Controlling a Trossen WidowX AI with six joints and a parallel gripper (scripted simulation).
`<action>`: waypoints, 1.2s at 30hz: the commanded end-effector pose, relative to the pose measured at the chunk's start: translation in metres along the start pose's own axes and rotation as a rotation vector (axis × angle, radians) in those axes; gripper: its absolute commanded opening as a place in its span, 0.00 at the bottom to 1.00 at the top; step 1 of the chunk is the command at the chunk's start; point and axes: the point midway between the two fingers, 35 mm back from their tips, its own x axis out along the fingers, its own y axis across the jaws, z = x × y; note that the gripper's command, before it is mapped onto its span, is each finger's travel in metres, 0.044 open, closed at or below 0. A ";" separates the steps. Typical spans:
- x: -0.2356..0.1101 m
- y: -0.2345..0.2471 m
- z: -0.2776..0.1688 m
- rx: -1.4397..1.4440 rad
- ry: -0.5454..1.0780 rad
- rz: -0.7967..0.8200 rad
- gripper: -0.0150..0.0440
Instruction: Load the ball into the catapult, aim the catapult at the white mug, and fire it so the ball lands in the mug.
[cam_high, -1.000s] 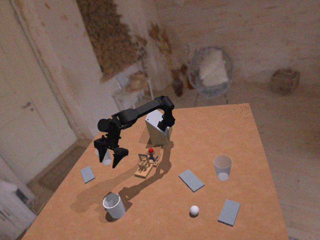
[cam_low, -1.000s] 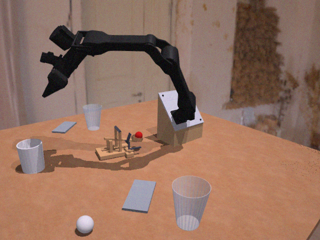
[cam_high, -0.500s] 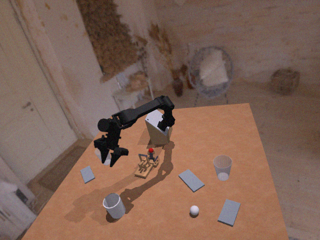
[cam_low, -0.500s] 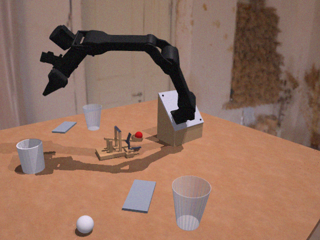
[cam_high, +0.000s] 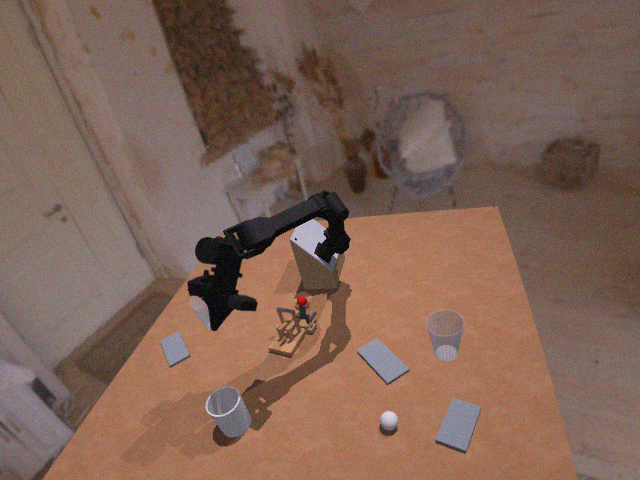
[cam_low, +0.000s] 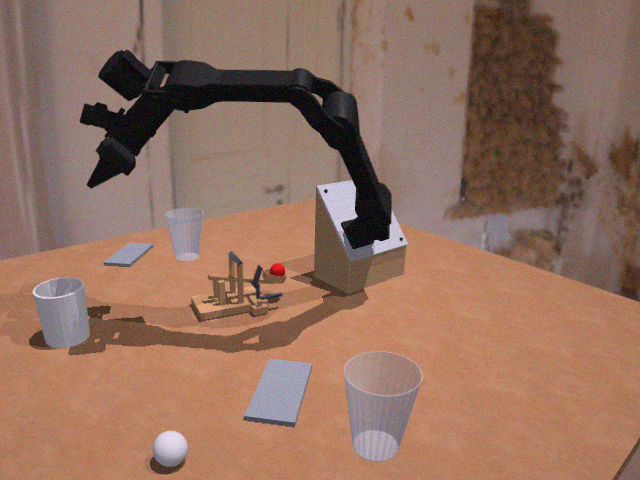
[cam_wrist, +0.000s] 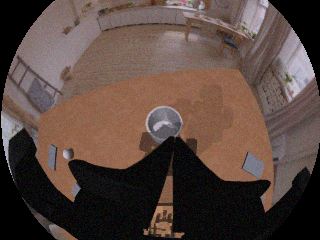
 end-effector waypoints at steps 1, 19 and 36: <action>0.000 0.001 0.000 -0.002 0.000 0.003 0.25; -0.005 0.033 -0.080 -0.445 0.185 -0.126 0.25; -0.027 0.048 -0.166 -0.896 0.427 -0.183 0.25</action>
